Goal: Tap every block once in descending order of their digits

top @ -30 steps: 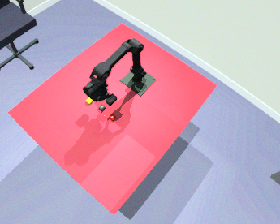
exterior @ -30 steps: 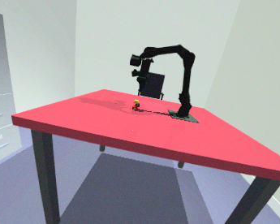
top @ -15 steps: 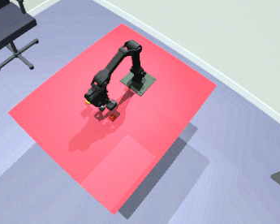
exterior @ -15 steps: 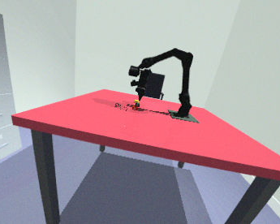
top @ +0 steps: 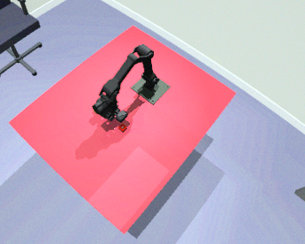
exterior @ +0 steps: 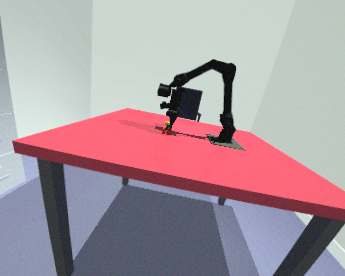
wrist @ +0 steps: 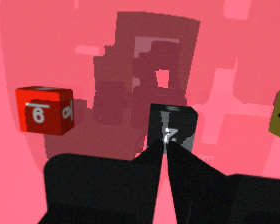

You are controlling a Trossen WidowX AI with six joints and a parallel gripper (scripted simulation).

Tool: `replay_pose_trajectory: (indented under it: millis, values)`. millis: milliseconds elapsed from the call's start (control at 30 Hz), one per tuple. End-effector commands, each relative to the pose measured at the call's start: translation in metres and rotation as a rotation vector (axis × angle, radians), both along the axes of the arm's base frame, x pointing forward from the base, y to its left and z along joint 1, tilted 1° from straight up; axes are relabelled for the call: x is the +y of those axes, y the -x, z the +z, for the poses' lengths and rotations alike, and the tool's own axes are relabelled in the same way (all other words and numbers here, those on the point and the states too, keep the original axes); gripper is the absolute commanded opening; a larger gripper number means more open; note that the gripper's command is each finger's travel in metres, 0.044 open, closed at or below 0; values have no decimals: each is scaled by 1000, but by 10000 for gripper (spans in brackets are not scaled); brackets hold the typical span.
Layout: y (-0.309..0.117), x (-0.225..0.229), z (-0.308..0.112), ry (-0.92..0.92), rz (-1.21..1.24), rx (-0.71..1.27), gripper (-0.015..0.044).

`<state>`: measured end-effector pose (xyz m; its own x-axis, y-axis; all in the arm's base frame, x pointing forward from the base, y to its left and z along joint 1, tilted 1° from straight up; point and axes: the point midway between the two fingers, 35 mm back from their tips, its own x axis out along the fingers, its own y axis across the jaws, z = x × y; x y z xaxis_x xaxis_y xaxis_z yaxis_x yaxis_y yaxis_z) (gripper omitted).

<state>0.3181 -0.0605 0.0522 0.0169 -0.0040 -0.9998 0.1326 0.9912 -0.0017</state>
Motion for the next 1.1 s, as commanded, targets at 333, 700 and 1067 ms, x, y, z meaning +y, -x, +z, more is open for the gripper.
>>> replay_pose_trajectory:
  millis: [333,700,1067]
  values:
    - [2,0,26,0,3,3,20]
    - [3,0,107,0,3,3,20]
    - [-5,-89,109,8,3,3,20]
